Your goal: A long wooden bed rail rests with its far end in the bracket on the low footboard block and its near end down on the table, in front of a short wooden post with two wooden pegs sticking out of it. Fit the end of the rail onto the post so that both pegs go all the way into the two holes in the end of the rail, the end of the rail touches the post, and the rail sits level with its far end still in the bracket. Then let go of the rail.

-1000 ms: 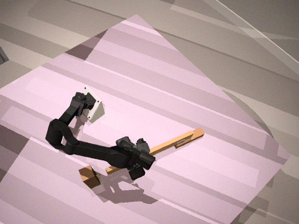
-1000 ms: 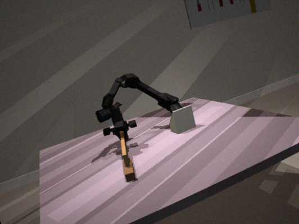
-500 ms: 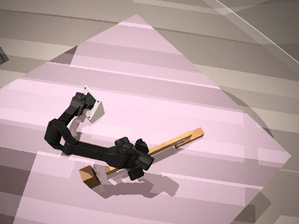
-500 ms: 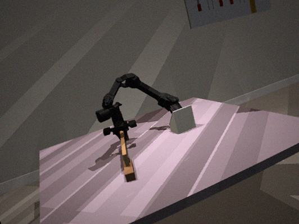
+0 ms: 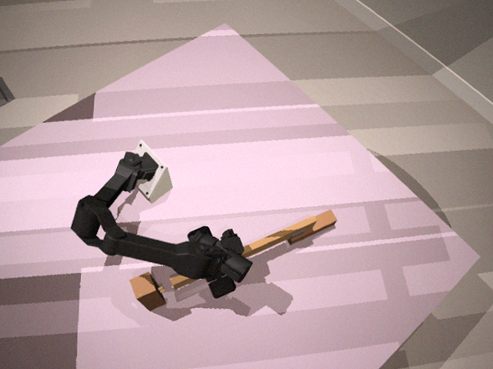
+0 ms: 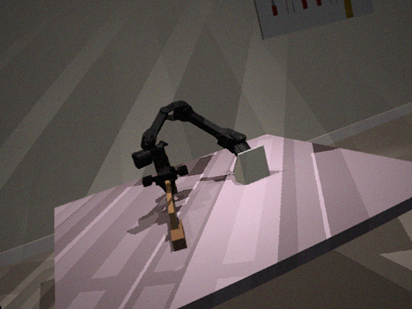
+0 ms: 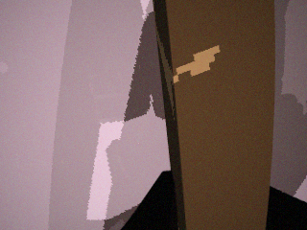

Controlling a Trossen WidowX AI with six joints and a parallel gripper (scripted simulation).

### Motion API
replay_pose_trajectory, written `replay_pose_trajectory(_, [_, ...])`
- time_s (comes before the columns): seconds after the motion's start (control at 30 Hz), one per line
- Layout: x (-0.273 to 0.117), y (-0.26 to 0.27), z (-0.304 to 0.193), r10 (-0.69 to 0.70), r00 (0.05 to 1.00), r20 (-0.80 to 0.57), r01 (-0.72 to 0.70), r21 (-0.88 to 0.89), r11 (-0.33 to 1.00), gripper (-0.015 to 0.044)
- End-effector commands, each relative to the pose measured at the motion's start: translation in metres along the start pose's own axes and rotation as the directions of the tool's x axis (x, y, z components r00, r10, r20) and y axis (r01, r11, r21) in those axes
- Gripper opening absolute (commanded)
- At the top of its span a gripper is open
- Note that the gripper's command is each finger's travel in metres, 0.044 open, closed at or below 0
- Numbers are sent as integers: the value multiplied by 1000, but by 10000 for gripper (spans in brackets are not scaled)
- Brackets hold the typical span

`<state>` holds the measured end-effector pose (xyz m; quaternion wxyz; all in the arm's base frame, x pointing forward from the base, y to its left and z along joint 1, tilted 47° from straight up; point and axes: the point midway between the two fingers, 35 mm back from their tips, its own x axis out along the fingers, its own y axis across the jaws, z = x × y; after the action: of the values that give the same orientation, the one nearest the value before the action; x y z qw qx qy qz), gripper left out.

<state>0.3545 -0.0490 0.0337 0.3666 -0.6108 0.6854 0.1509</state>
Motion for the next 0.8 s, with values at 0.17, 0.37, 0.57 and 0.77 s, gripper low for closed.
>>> replay_pose_trajectory(0.17, [-4, -1, -3, -11, 1000, 3, 11, -5, 1000, 0])
replay_pose_trajectory(0.37, [-5, -1, -5, -11, 1000, 3, 11, -5, 1000, 0])
replay_pose_trajectory(0.57, [-5, -1, -7, -11, 1000, 3, 11, -5, 1000, 0])
replay_pose_trajectory(0.77, [-5, -1, -9, -11, 1000, 3, 11, -5, 1000, 0])
